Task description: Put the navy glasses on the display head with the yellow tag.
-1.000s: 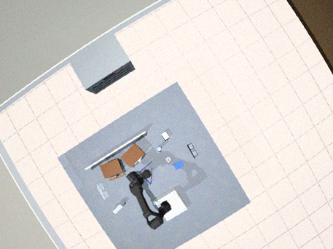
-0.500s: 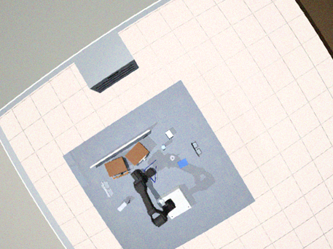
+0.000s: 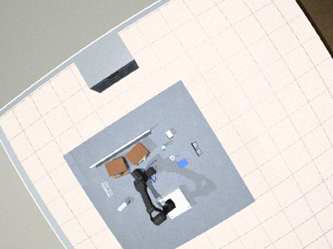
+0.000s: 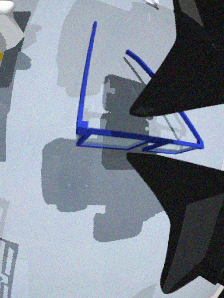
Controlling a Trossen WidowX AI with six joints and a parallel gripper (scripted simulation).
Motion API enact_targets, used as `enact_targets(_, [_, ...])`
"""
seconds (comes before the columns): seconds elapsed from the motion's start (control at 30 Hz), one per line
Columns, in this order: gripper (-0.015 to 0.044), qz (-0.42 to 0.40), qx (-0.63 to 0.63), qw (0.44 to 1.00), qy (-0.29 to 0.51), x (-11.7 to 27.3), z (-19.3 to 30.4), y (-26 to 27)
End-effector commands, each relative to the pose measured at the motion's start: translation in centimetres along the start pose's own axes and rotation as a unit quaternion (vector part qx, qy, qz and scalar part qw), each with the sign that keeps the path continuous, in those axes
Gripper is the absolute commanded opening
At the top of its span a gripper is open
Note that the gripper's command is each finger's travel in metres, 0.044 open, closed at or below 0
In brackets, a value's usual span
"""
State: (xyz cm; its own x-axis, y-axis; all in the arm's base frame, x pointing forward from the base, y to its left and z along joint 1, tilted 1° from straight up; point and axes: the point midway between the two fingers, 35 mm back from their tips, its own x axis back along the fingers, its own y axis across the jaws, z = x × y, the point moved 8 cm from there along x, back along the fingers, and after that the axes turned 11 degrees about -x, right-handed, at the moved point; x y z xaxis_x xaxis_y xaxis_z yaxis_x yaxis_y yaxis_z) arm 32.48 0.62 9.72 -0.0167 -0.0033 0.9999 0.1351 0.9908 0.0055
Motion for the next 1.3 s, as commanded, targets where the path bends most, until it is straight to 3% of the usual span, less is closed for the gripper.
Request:
enact_targets(0.0, [0.0120, 0.003, -0.002, 1.000, 0.001, -0.9, 0.1, 0.0])
enact_targets(0.67, [0.0120, 0.003, -0.002, 1.000, 0.001, -4.1, 0.2, 0.3])
enact_targets(1.2, [0.0120, 0.004, -0.002, 1.000, 0.001, -4.2, 0.1, -0.3])
enact_targets(1.27, [0.0067, 0.000, -0.002, 1.000, 0.002, -4.2, 0.2, 0.1])
